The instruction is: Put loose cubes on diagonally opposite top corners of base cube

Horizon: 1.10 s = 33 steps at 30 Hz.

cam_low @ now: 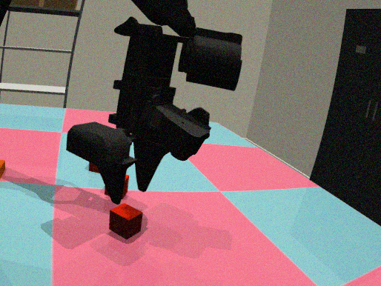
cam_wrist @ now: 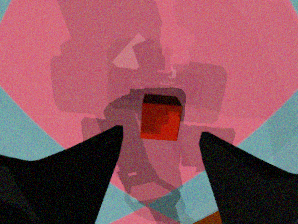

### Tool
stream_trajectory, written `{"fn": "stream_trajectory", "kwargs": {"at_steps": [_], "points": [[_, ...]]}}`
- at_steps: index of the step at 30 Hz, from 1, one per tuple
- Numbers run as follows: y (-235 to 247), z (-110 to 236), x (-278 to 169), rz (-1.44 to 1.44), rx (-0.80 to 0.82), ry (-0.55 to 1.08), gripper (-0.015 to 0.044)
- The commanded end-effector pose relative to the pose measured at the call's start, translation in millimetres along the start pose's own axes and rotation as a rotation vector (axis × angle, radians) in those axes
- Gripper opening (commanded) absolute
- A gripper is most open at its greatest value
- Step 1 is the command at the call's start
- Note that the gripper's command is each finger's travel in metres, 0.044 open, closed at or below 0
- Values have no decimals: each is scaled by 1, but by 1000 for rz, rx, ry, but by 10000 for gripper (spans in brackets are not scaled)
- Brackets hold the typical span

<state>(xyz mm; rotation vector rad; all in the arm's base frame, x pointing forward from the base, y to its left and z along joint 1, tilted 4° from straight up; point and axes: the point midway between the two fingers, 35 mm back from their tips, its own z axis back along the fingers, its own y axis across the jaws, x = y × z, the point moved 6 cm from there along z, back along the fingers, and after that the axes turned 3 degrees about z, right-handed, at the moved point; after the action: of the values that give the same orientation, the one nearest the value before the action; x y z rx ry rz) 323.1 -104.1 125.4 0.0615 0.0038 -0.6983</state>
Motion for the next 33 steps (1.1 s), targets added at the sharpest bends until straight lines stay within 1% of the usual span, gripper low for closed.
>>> {"fn": "stream_trajectory", "kwargs": {"at_steps": [1,24,30,33], "points": [[0,-8,-2,-4,2,9,265],[0,-40,-2,-4,2,9,265],[0,-40,-2,-4,2,9,108],[0,-40,-2,-4,2,9,105]]}}
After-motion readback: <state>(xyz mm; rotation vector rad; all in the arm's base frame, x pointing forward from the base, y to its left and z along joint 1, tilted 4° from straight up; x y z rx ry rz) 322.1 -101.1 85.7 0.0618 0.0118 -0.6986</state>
